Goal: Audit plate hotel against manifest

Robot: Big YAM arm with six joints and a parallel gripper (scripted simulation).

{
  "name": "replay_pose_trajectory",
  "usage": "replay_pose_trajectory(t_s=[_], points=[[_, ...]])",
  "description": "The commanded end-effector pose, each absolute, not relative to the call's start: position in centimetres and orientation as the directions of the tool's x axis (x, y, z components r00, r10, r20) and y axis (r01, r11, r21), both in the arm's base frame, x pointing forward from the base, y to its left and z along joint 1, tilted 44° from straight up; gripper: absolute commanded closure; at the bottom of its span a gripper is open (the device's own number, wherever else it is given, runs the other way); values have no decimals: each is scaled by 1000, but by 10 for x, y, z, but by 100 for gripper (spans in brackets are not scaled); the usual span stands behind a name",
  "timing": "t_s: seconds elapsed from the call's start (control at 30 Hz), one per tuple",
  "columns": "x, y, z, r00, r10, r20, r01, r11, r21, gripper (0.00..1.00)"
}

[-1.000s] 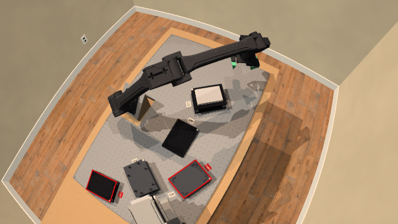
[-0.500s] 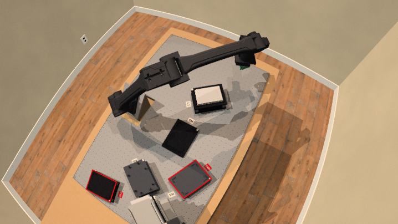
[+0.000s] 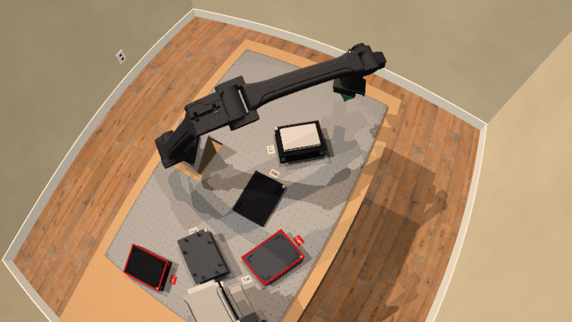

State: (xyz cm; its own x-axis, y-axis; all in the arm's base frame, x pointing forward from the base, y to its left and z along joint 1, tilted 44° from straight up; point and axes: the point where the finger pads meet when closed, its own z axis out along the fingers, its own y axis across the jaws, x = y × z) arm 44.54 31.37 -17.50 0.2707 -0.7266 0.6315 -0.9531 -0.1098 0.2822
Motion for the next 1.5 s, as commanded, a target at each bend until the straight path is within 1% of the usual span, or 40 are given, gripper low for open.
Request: replay_pose_trajectory(t_s=[0.0,0.17,0.27,0.37,0.47,0.57,0.67,0.8,0.87,1.03,1.13,1.27,1.37,1.47], points=[[464,308,-151,136,-759,637,-983,-24,182,100],[461,300,-134,132,-753,645,-983,-13,185,100],[462,298,-127,47,-756,652,-992,43,122,100],[462,296,-124,36,-756,654,-992,52,115,100],[461,292,-115,-43,-749,661,-992,110,60,100],[458,287,-105,-51,-744,666,-991,119,58,100],[459,283,-98,-135,-737,662,-984,175,-6,100],[455,276,-85,-141,-731,668,-983,184,-7,100],[455,274,-80,-198,-723,662,-974,221,-49,100],[452,269,-71,-232,-712,663,-966,248,-72,100],[452,264,-64,-313,-694,649,-944,302,-132,100],[447,257,-52,-318,-686,655,-942,309,-134,100],[446,252,-45,-397,-663,634,-912,362,-193,100],[443,248,-39,-405,-657,635,-908,369,-198,100]])
